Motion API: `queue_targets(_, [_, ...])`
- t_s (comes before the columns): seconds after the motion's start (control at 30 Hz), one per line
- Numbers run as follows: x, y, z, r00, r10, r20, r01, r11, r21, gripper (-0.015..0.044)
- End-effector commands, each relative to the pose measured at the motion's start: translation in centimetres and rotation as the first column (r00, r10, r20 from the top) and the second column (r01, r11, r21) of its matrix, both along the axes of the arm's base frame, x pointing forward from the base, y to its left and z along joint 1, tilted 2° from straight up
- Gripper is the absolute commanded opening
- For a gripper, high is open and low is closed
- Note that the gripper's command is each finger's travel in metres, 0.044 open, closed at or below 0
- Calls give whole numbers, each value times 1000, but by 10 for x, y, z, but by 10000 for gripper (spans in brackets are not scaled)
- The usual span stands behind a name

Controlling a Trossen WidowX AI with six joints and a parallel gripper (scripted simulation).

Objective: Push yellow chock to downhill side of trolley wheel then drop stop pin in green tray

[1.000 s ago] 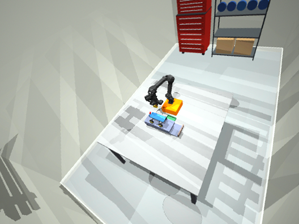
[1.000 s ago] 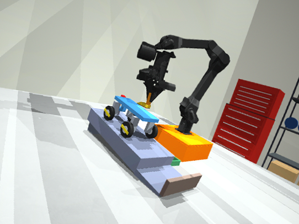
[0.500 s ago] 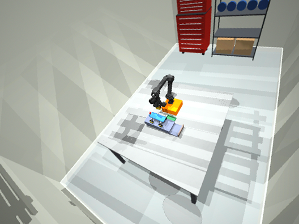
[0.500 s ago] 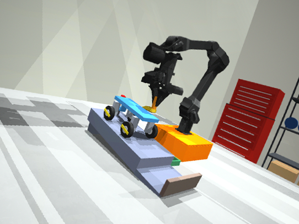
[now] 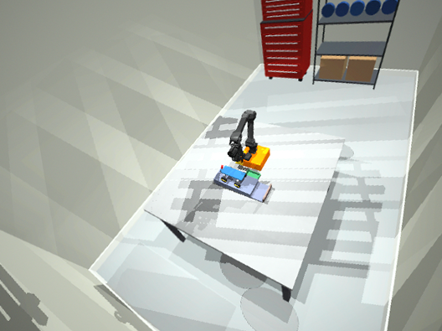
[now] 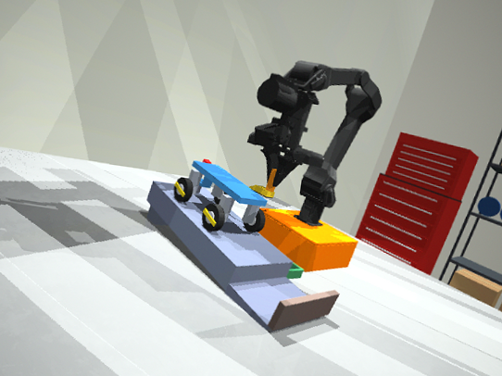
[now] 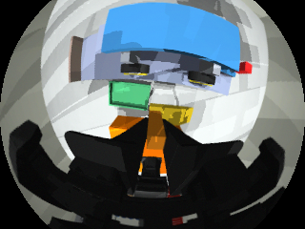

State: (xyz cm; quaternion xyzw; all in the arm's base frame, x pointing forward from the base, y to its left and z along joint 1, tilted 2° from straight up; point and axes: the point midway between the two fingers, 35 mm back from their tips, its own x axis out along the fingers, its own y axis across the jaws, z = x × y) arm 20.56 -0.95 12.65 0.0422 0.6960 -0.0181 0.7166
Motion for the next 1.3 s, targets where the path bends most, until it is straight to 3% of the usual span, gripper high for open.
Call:
queue_targets(0.0, [5, 12, 0, 1000, -3, 0, 3, 1000, 1, 0])
queue_targets(1.27, [42, 144, -2, 1000, -5, -3, 5, 1000, -24, 0])
